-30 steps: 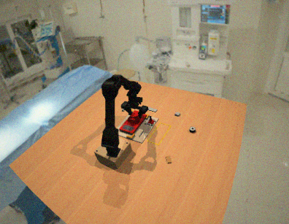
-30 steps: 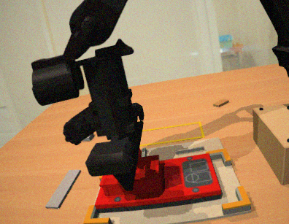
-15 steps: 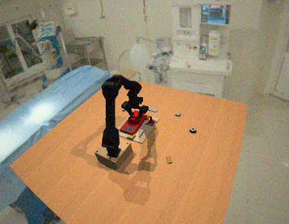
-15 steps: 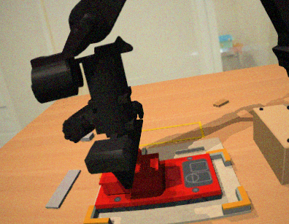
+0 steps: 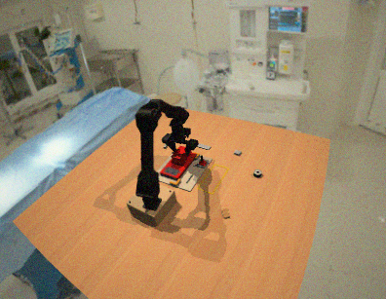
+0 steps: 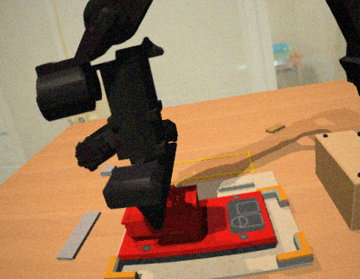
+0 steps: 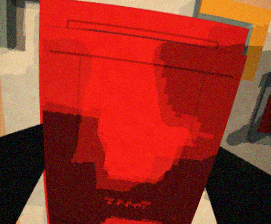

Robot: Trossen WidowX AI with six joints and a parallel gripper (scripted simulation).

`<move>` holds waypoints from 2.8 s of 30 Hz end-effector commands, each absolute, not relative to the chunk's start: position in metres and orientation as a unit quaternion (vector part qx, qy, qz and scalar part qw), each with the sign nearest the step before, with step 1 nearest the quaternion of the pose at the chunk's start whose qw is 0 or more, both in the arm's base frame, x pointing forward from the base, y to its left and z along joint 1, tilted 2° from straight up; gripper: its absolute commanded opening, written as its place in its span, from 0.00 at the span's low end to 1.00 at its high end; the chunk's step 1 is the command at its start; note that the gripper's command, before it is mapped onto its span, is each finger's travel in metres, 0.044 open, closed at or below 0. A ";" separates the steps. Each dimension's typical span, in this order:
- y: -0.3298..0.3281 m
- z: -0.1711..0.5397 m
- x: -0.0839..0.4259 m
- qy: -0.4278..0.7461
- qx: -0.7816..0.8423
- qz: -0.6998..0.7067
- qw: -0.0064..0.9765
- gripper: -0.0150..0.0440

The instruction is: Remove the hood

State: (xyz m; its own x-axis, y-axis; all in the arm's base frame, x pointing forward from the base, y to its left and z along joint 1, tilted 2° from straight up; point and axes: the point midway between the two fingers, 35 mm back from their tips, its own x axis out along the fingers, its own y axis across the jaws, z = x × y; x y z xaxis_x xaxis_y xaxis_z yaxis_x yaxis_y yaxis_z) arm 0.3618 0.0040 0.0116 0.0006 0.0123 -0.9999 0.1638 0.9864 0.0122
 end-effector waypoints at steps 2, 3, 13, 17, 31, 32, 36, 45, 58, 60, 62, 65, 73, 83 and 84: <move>0.004 0.016 0.362 0.704 0.063 -0.053 0.705 0.25; 0.004 0.016 0.362 0.704 0.063 -0.053 0.705 0.25; 0.004 0.023 0.362 0.704 0.063 -0.053 0.705 0.25; 0.004 0.027 0.362 0.704 0.063 -0.053 0.705 0.25; -0.005 0.063 0.362 0.704 0.063 -0.054 0.705 0.25; -0.010 0.063 0.361 0.704 0.062 -0.055 0.705 0.25; -0.032 0.064 0.357 0.704 0.062 -0.055 0.705 0.25; -0.078 0.066 0.344 0.704 0.060 -0.057 0.705 0.25; -0.140 0.068 0.314 0.705 0.057 -0.059 0.704 0.25; -0.149 0.069 0.308 0.705 0.057 -0.060 0.704 0.25; -0.158 0.069 0.302 0.706 0.056 -0.060 0.704 0.25; -0.170 0.070 0.293 0.706 0.056 -0.060 0.703 0.25; -0.192 0.071 0.275 0.707 0.055 -0.061 0.702 0.25; -0.192 0.064 0.275 0.707 0.055 -0.061 0.702 0.25; -0.192 0.063 0.275 0.707 0.055 -0.061 0.702 0.25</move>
State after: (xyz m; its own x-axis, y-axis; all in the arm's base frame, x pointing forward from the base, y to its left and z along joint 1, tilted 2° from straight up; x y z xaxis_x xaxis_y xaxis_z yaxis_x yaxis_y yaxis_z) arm 0.2763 -0.1925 0.0674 -0.0024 -0.0085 -1.0000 0.1686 0.9857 -0.0088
